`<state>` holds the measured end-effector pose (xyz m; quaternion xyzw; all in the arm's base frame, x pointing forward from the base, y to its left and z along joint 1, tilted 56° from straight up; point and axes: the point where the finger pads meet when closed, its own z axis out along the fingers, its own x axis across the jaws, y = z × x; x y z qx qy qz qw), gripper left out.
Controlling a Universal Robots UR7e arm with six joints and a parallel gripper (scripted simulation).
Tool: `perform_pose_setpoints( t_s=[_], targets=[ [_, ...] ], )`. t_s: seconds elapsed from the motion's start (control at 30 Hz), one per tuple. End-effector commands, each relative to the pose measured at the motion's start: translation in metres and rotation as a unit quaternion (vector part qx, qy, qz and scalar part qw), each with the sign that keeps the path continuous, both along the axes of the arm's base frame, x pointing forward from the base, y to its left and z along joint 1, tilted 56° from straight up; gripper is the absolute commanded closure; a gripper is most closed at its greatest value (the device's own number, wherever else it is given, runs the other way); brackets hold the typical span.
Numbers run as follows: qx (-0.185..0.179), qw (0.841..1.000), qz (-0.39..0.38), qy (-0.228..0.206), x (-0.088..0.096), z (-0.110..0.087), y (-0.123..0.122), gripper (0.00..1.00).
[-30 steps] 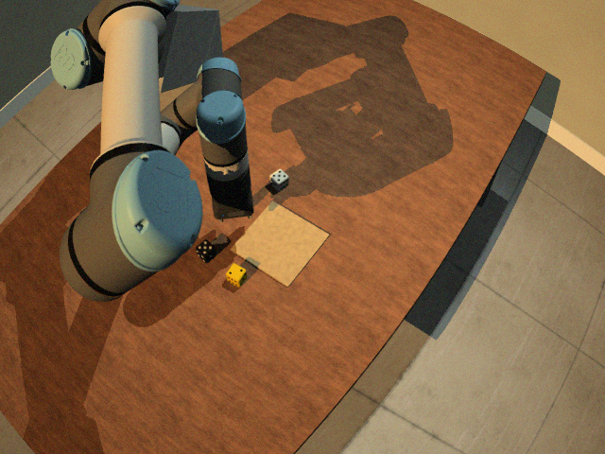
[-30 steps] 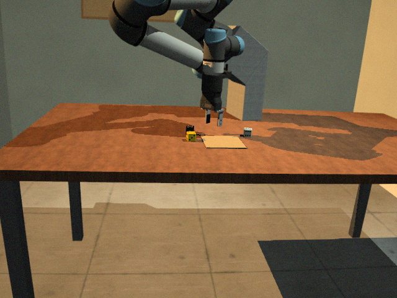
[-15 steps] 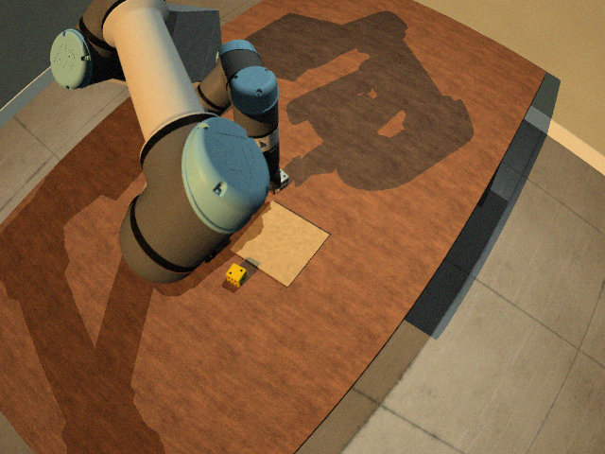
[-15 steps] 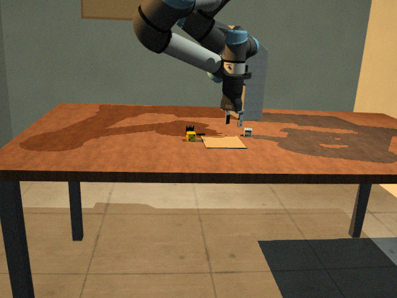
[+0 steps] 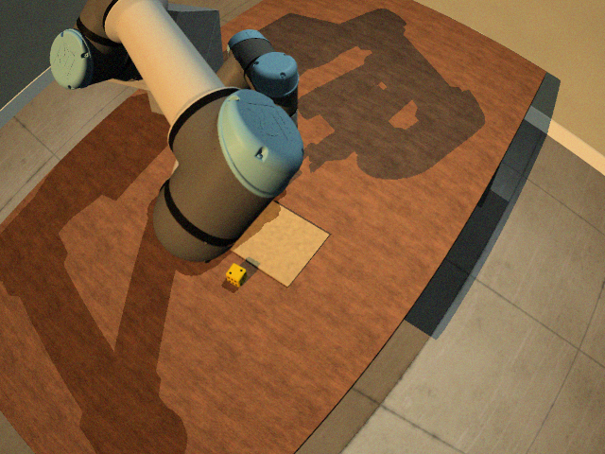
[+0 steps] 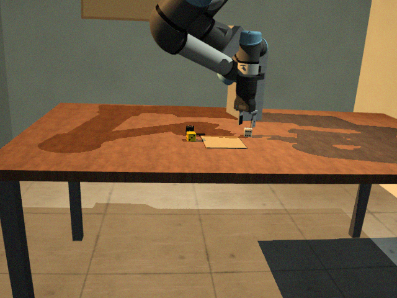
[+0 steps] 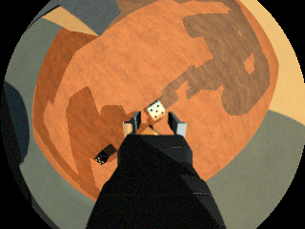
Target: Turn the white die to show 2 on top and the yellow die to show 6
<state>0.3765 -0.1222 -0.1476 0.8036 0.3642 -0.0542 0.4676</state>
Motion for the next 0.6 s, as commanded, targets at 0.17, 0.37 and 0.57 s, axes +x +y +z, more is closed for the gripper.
perform_pose_setpoints(
  t_s=[0.17,0.37,0.57],
  targets=[
    [0.000,1.000,0.000,-0.001,0.0009,-0.0056,0.0047,0.00],
    [0.000,1.000,0.000,-0.001,0.0010,-0.0056,0.0047,0.00],
    [0.000,1.000,0.000,-0.001,0.0010,-0.0056,0.0047,0.00]
  ],
)
